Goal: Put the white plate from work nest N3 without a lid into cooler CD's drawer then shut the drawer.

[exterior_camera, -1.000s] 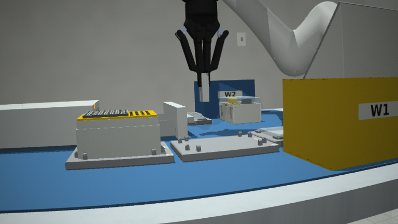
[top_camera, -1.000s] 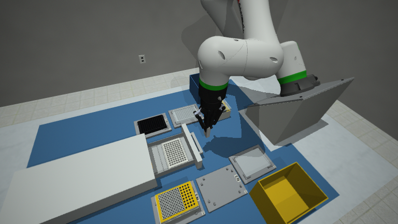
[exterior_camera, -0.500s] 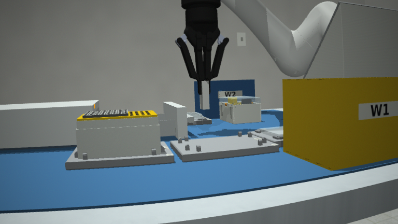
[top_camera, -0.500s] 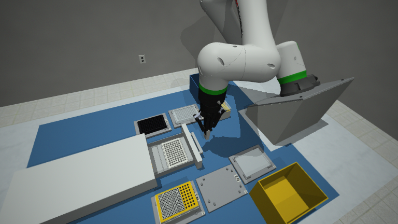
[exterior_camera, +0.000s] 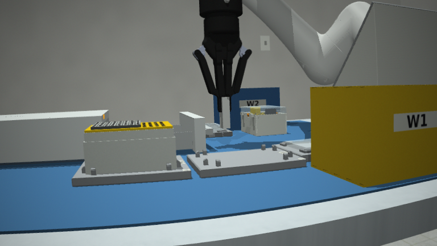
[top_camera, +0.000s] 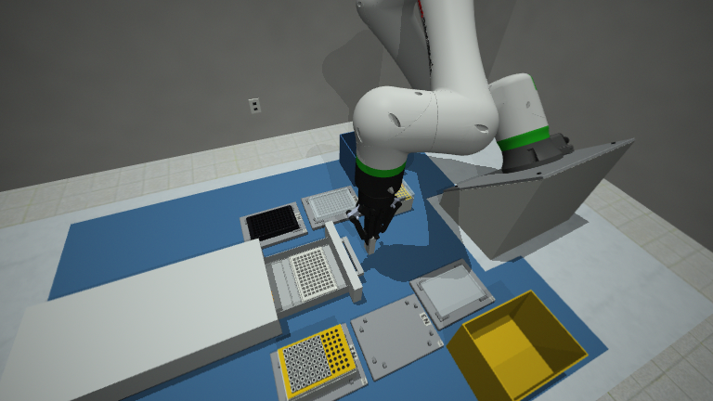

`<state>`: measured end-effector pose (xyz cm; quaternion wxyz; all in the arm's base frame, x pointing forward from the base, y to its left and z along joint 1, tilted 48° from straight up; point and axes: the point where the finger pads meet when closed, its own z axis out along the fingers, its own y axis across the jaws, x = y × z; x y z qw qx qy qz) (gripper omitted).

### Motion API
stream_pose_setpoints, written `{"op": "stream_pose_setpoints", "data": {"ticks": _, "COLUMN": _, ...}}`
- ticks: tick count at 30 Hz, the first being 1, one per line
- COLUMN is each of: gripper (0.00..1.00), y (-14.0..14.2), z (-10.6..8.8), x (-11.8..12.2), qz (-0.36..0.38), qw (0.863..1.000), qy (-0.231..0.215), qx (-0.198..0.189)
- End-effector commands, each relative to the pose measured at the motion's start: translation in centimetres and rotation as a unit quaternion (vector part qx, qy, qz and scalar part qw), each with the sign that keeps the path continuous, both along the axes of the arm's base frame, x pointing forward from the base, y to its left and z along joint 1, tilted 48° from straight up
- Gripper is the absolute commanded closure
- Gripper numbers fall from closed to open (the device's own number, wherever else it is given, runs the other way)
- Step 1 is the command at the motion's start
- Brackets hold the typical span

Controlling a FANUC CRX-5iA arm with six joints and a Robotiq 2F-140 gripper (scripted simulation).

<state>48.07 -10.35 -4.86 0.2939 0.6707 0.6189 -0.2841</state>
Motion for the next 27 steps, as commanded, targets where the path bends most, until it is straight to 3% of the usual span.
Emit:
{"op": "stream_pose_setpoints", "data": {"ticks": 1, "gripper": 1.0, "y": -0.2, "z": -0.2, "x": 0.0, "qz": 0.0, "qw": 1.0, "qy": 0.0, "qx": 0.0}}
{"op": "stream_pose_setpoints", "data": {"ticks": 27, "gripper": 1.0, "y": -2.3, "z": -2.1, "x": 0.0, "qz": 0.0, "qw": 1.0, "qy": 0.0, "qx": 0.0}}
